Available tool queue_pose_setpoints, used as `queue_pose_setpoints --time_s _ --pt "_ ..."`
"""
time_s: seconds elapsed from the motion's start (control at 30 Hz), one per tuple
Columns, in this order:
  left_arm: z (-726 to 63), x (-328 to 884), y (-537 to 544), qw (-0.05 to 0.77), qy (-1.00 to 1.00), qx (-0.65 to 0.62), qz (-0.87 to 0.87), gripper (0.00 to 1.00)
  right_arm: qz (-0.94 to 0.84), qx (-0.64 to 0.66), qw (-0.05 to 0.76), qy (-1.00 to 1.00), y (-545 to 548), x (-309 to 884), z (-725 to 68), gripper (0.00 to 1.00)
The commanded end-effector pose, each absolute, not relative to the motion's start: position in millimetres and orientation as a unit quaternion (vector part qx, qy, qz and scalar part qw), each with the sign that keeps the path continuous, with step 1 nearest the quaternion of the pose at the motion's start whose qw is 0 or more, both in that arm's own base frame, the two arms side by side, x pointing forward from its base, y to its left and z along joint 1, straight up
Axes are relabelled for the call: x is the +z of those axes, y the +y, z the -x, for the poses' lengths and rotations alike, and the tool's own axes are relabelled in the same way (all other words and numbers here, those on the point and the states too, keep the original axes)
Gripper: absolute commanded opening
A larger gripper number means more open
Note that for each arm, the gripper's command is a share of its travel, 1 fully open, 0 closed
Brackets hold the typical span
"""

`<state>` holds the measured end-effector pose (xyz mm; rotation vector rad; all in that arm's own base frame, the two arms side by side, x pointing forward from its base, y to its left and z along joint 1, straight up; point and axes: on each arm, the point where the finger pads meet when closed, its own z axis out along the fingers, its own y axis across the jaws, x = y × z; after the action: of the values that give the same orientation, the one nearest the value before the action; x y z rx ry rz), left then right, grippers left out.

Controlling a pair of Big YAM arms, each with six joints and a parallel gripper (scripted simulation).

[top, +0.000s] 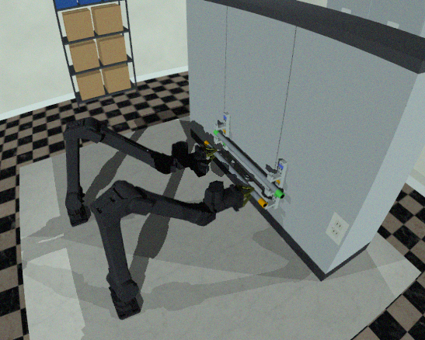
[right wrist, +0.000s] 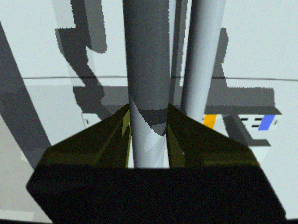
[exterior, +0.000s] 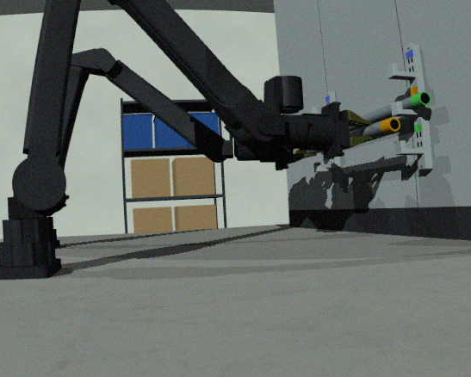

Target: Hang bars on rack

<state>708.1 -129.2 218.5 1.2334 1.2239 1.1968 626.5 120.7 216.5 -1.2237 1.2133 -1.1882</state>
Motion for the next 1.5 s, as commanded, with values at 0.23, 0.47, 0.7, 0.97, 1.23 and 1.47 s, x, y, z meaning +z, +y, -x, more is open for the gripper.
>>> queue_pose_setpoints --time_s 0.23,0.47,0.7,0.97,1.23,1.47 --pt "-715 233 -121 0.508 0.497 0.507 -0.488 0.00 0.483 -0.503 0.519 0.495 121 235 -630 0.00" --pt "-716 231 -120 0.508 0.497 0.507 -0.488 0.00 0.483 -0.503 0.519 0.495 121 233 -631 0.00" --pt "-716 230 -120 0.508 0.497 0.507 -0.488 0.00 0.483 -0.503 0.519 0.495 121 233 -630 0.00" --pt "-717 229 -120 0.508 0.497 0.507 -0.488 0.00 0.483 -0.503 0.519 0.495 121 233 -630 0.00" --pt "-707 229 -120 0.508 0.497 0.506 -0.488 0.00 0.483 -0.503 0.519 0.495 121 233 -620 0.00" --pt "-696 229 -120 0.508 0.497 0.506 -0.488 0.00 0.483 -0.503 0.519 0.495 121 233 -609 0.00"
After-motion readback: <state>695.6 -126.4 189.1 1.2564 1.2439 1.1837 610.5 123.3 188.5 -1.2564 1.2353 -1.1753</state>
